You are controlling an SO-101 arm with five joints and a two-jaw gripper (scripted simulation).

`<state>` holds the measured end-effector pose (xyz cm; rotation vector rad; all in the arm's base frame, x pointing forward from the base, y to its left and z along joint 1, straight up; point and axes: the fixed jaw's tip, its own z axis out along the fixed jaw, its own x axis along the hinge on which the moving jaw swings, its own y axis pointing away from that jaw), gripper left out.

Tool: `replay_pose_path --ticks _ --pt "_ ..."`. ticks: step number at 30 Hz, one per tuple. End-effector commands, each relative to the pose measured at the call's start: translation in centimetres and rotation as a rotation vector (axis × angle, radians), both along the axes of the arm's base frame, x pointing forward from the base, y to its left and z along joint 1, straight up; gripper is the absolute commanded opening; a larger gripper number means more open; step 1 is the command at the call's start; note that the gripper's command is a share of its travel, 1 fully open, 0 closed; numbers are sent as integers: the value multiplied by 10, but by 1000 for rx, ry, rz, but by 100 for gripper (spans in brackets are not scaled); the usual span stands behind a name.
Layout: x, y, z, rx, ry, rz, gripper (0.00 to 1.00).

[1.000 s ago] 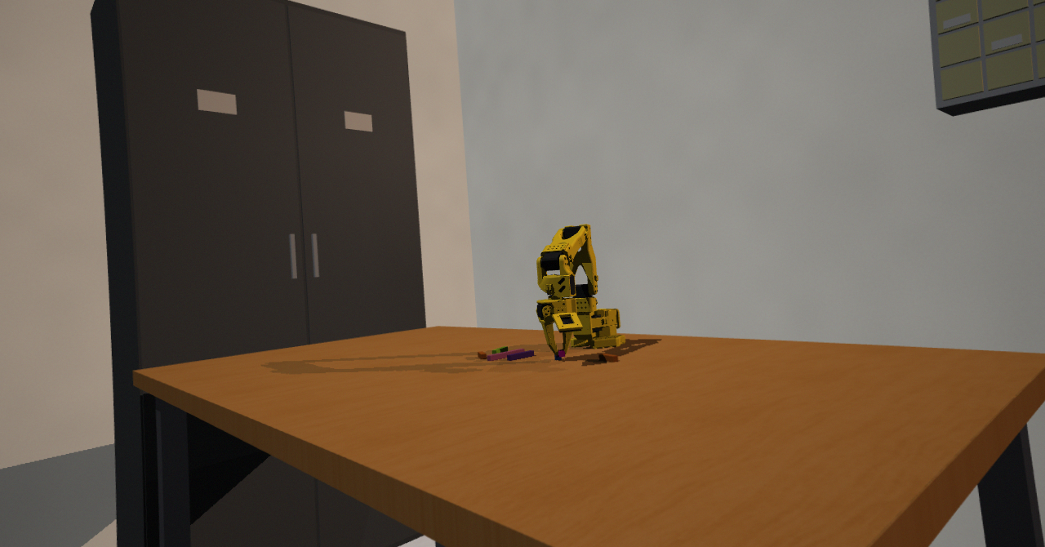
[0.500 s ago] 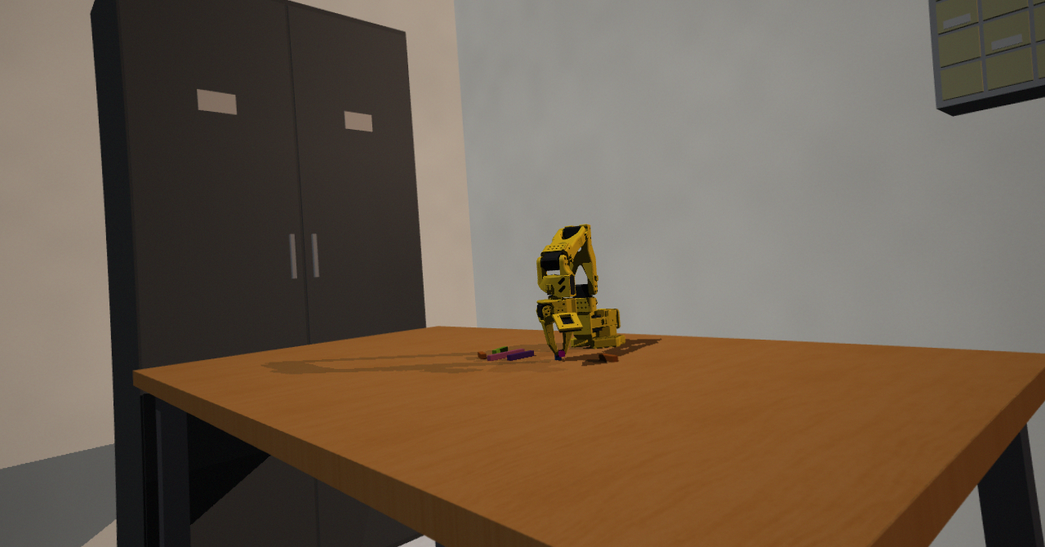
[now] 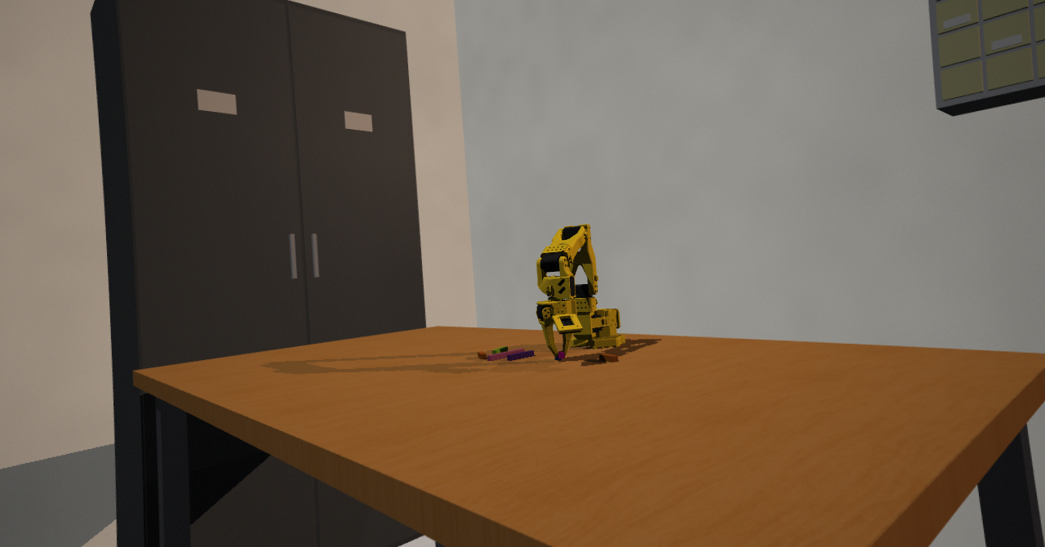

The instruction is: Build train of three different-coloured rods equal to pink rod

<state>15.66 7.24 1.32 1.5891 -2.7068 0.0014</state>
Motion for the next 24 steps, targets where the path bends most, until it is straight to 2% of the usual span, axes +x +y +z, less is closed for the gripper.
replay_pose_path --ticks 1,24 --pt "13 7 10 38 -87 11 0" --pt "12 6 8 37 -85 10 0"
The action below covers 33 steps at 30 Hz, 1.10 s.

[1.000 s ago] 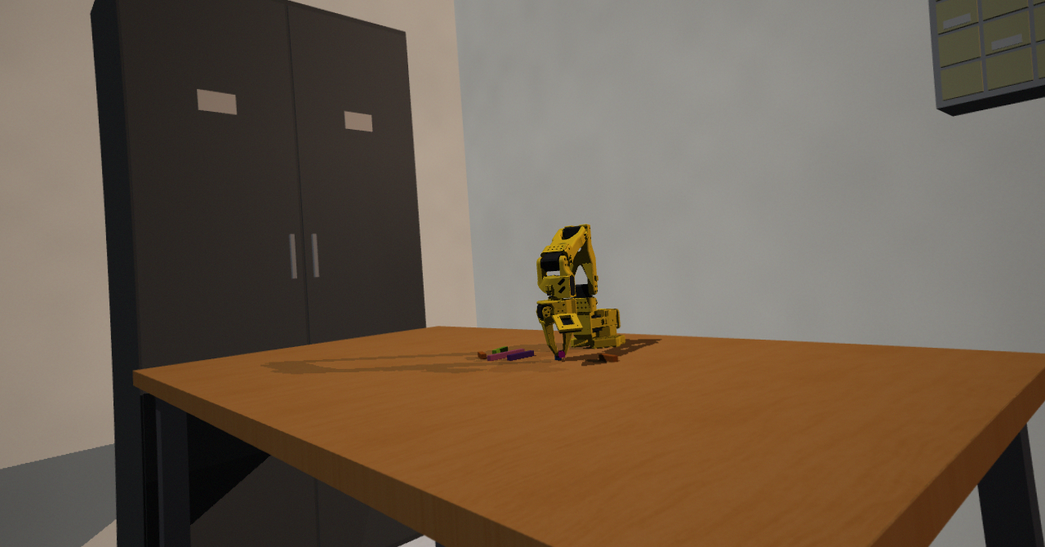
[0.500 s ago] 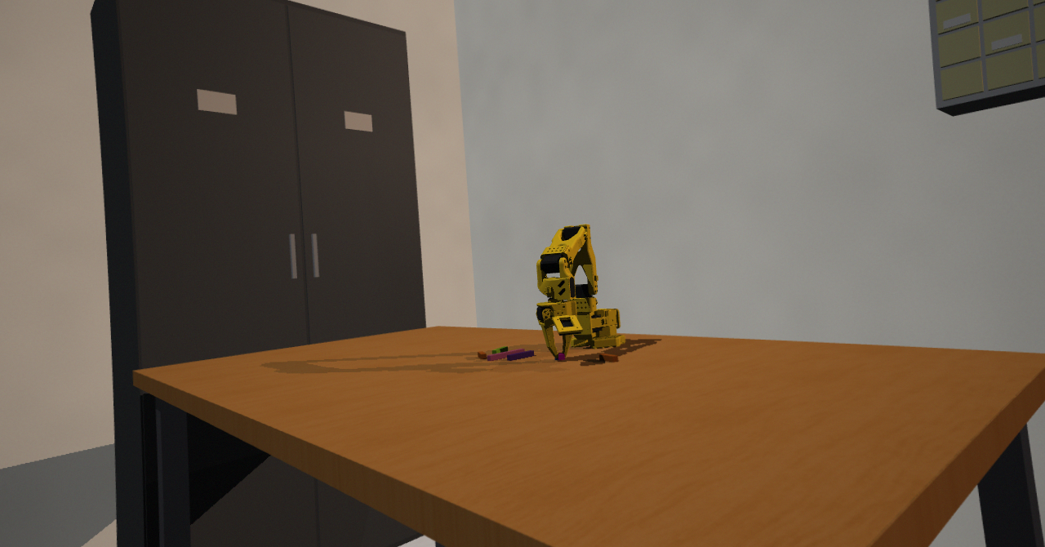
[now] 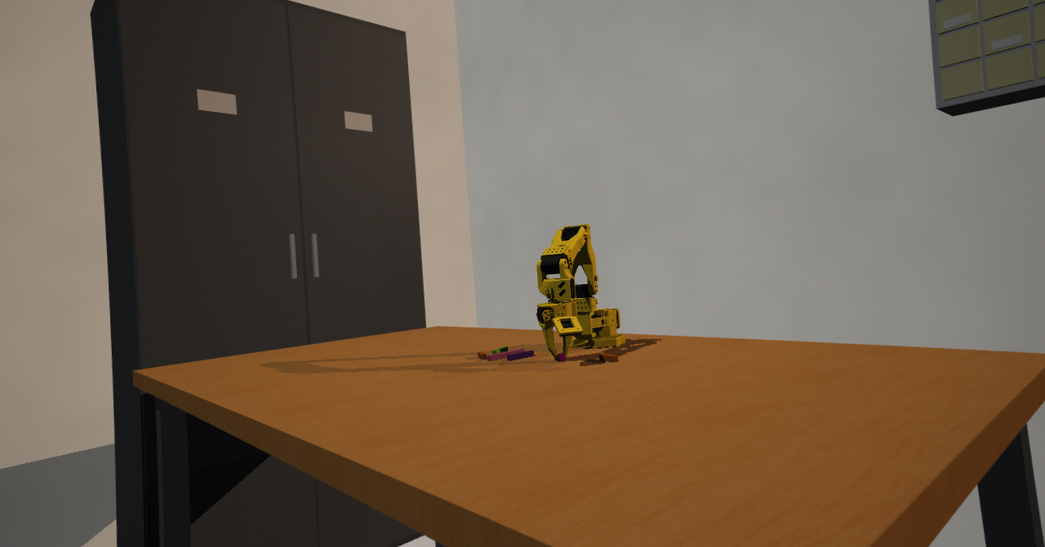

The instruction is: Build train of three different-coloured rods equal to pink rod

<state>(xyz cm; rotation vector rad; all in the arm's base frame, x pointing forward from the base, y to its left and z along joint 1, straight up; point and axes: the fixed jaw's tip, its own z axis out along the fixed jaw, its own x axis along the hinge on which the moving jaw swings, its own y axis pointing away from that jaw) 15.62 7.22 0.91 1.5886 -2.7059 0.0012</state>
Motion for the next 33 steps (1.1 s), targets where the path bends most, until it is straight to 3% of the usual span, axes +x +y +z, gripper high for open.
replay_pose_path --ticks 1,33 --pt "13 6 12 37 -86 10 0" --pt "13 6 12 37 -86 10 8"
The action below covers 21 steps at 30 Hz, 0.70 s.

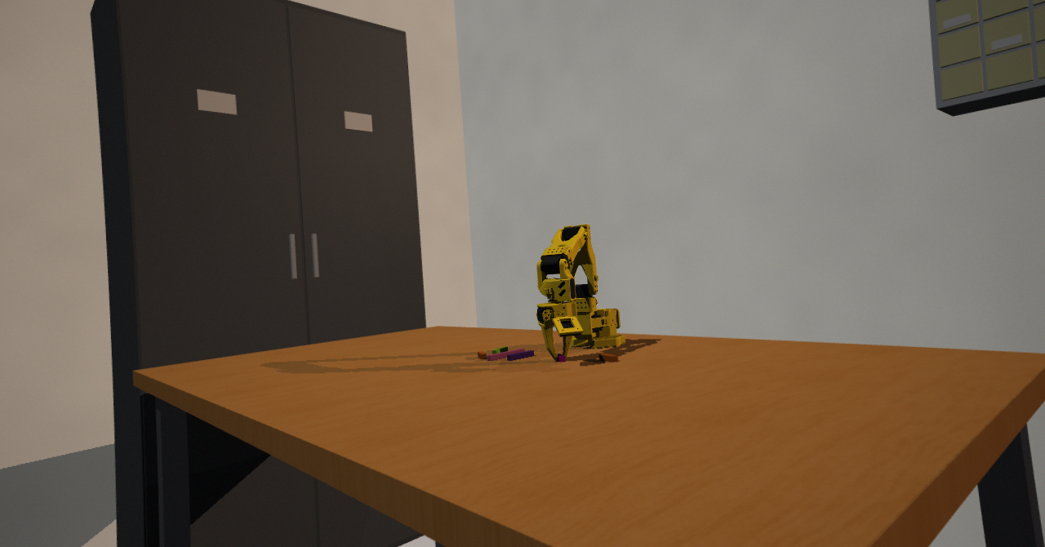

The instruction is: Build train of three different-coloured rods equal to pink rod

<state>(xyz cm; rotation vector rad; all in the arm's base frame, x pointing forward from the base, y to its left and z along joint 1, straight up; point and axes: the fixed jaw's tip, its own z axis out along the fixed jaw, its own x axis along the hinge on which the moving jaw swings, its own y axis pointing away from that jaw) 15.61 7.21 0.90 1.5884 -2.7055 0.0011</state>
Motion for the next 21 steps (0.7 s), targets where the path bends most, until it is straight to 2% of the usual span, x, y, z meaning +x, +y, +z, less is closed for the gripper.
replay_pose_path --ticks 1,21 --pt "13 6 12 38 -86 10 9" --pt "13 6 12 38 -86 10 17"
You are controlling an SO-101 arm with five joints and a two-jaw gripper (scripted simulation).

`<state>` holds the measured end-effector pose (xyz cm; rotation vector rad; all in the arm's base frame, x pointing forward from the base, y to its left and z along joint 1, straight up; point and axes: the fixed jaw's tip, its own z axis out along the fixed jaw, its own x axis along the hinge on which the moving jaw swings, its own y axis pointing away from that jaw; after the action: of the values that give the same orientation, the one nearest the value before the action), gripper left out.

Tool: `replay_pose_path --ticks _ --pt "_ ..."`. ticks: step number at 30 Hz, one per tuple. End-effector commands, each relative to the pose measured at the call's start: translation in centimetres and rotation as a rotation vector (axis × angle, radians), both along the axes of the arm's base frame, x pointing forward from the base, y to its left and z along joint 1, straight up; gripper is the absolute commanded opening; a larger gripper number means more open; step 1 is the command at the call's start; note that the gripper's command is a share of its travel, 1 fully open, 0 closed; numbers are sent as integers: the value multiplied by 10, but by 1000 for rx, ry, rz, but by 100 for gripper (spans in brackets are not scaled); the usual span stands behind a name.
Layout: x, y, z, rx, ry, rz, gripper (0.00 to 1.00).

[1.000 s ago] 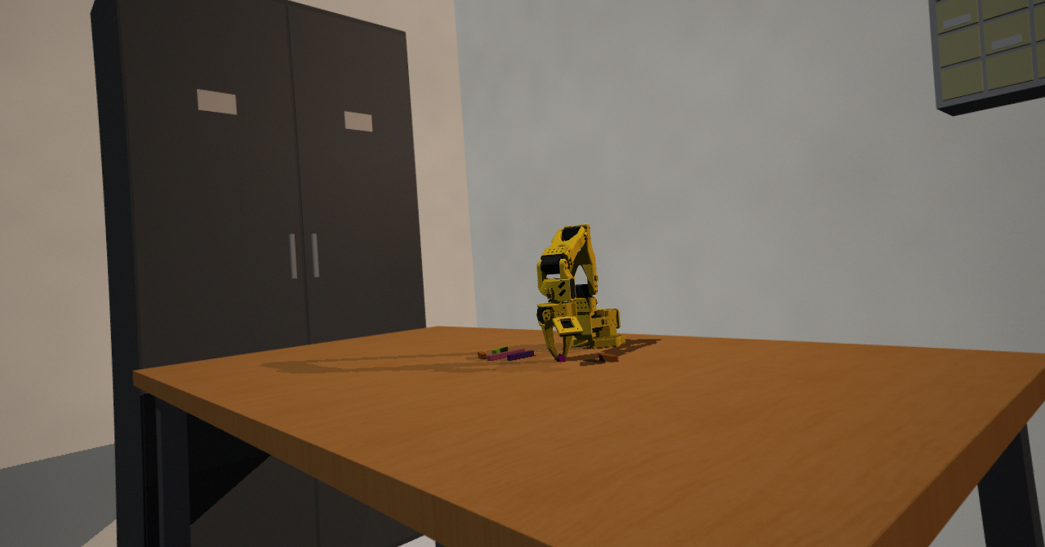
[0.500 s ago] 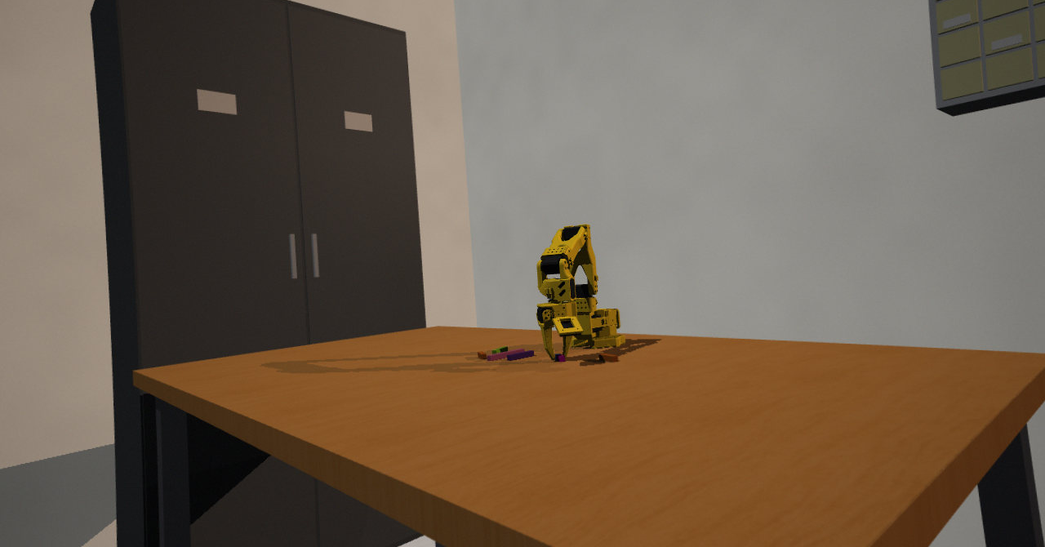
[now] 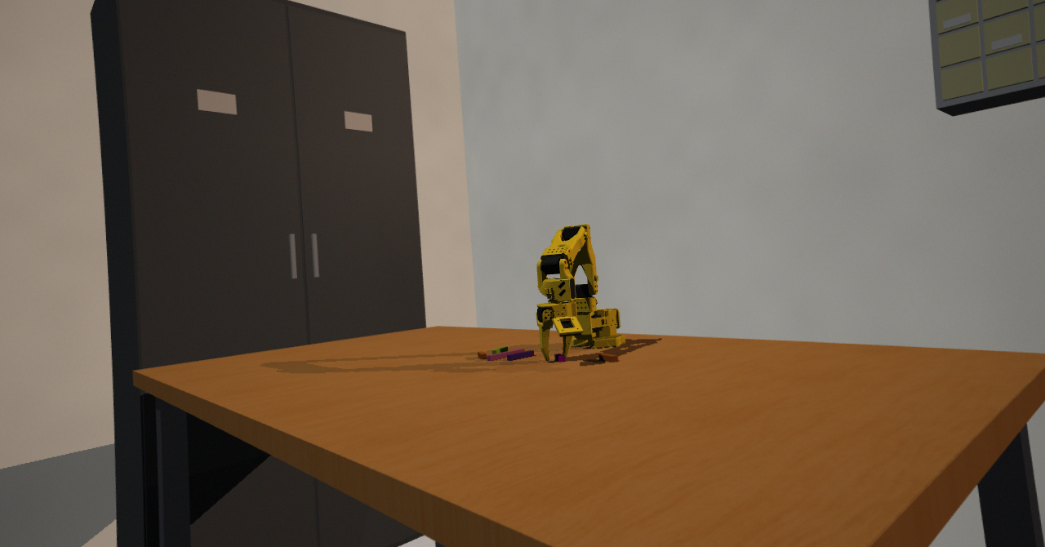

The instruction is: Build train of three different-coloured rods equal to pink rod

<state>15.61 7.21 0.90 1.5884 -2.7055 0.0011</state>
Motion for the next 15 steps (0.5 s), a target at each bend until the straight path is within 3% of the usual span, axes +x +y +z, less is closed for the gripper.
replay_pose_path --ticks 1,9,15 --pt "13 6 12 38 -86 10 17" --pt "13 6 15 38 -86 10 17" --pt "14 7 28 38 -86 10 17"
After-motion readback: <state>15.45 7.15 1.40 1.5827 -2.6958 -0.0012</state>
